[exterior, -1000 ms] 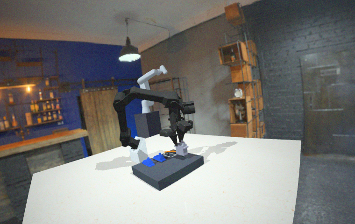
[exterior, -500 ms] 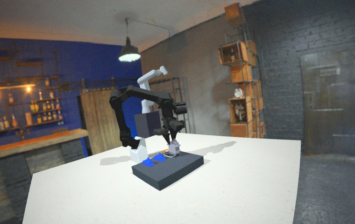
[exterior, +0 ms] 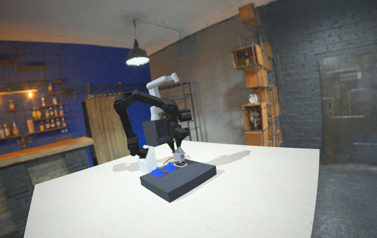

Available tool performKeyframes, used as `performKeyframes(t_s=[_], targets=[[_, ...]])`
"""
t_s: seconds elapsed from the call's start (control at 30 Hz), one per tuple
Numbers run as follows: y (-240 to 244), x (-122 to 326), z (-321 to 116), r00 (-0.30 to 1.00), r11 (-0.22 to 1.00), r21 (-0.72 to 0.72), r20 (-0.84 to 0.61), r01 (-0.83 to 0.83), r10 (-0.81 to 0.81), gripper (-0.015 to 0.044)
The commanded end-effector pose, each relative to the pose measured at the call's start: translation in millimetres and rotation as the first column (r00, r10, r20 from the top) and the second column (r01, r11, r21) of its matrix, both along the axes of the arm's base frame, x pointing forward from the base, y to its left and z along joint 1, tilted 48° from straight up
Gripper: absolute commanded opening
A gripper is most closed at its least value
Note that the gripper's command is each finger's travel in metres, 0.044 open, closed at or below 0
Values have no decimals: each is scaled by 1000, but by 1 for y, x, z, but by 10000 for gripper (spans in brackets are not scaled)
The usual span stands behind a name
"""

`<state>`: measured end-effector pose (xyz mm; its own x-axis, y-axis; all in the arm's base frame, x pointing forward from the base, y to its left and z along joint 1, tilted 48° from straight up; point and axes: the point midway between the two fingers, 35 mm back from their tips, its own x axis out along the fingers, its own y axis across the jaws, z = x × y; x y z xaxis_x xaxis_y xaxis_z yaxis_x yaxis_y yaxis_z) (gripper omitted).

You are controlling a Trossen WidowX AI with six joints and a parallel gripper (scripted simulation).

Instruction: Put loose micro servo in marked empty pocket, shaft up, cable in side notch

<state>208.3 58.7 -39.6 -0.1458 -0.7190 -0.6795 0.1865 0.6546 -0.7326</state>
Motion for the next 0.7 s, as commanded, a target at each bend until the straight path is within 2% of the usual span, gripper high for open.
performKeyframes(t_s=[0.0,0.67], targets=[[-2,-1,-2,1000,1000,5,7,2,-2,0],[-12,-3,-12,1000,1000,4,8,2,-2,0]])
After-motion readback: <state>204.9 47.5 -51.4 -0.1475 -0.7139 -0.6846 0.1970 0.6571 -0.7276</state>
